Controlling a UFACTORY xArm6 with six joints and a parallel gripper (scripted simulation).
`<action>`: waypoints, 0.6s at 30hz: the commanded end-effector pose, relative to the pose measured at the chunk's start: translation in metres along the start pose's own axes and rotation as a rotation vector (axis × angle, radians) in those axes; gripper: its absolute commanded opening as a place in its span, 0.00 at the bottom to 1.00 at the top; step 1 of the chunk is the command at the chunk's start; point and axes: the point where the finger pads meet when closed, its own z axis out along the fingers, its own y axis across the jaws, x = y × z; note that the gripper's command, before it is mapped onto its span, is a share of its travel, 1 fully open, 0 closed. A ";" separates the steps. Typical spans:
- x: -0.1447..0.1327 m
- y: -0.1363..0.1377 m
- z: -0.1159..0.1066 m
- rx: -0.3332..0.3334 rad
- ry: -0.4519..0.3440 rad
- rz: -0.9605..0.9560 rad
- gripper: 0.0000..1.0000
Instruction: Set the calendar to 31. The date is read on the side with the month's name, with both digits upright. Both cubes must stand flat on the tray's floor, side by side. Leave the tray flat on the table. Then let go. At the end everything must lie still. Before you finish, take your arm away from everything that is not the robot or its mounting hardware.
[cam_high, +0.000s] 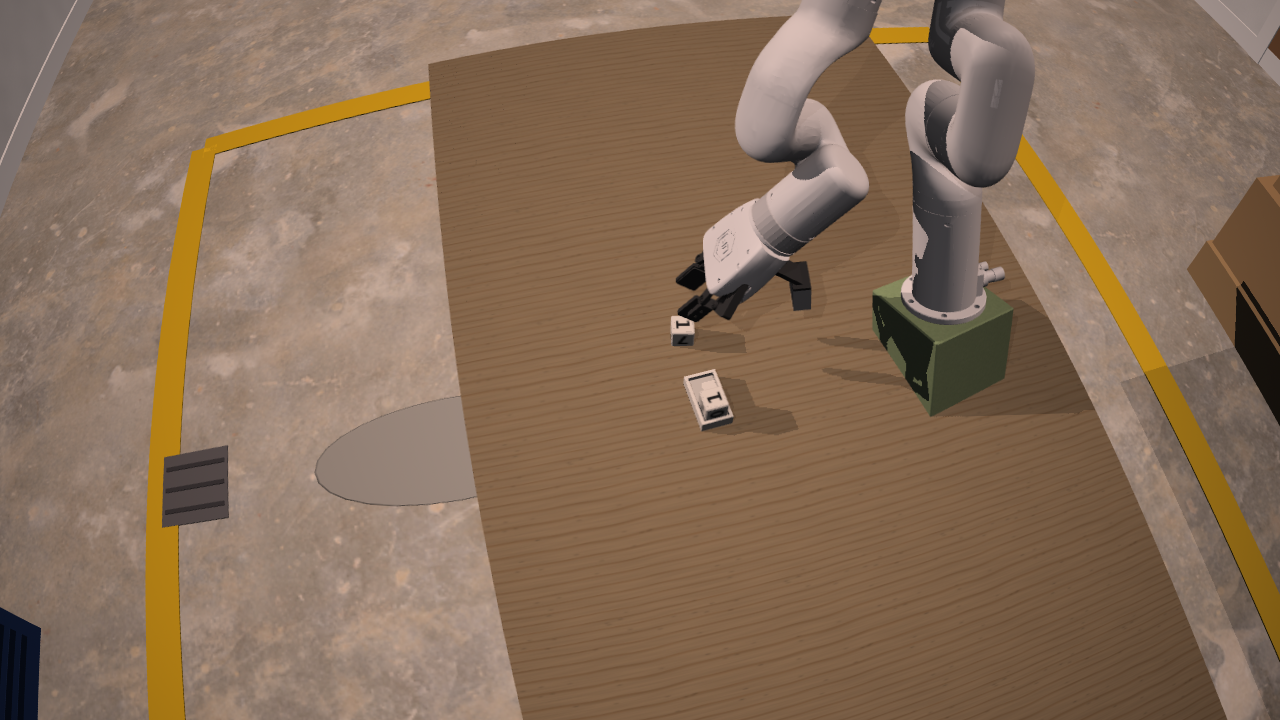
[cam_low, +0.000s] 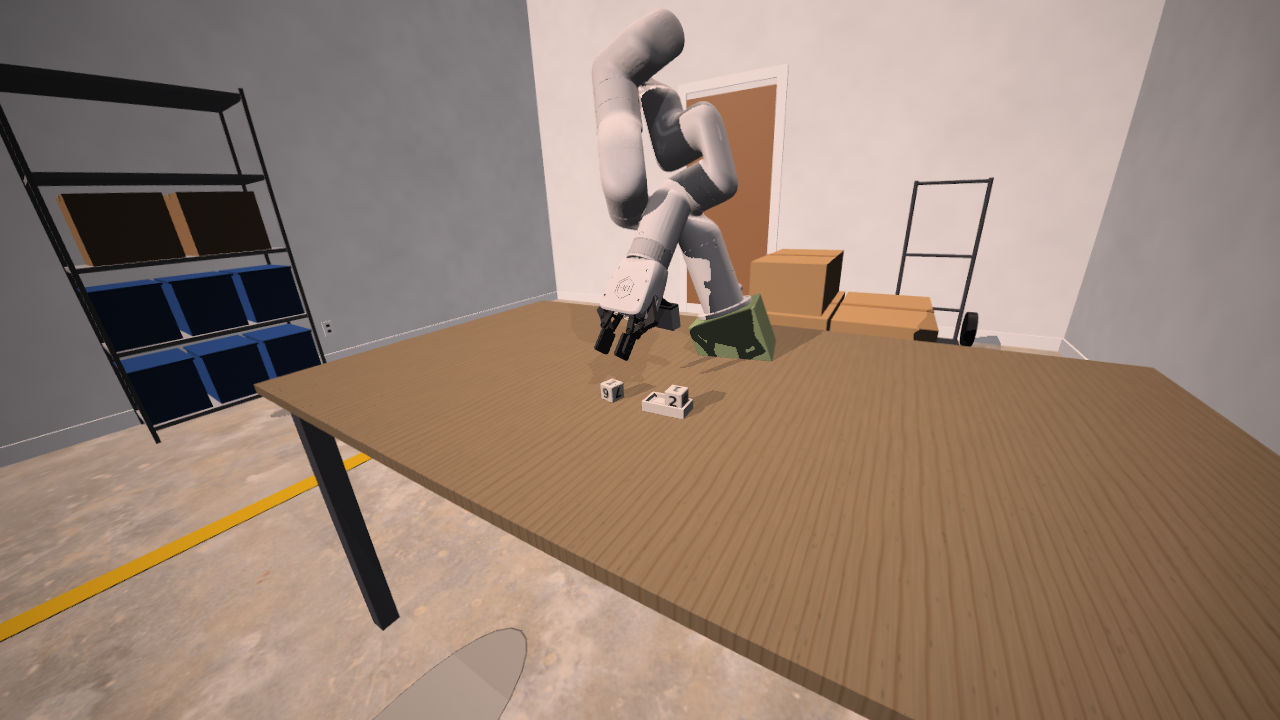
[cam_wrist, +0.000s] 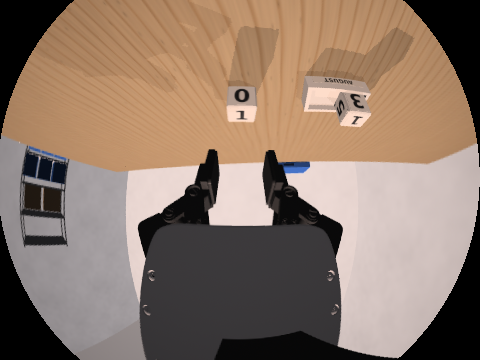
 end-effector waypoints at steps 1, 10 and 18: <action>0.002 0.000 0.004 0.000 -0.002 0.001 0.47; 0.010 0.000 0.016 0.000 -0.002 0.001 0.47; 0.017 0.000 0.026 0.000 -0.002 0.001 0.47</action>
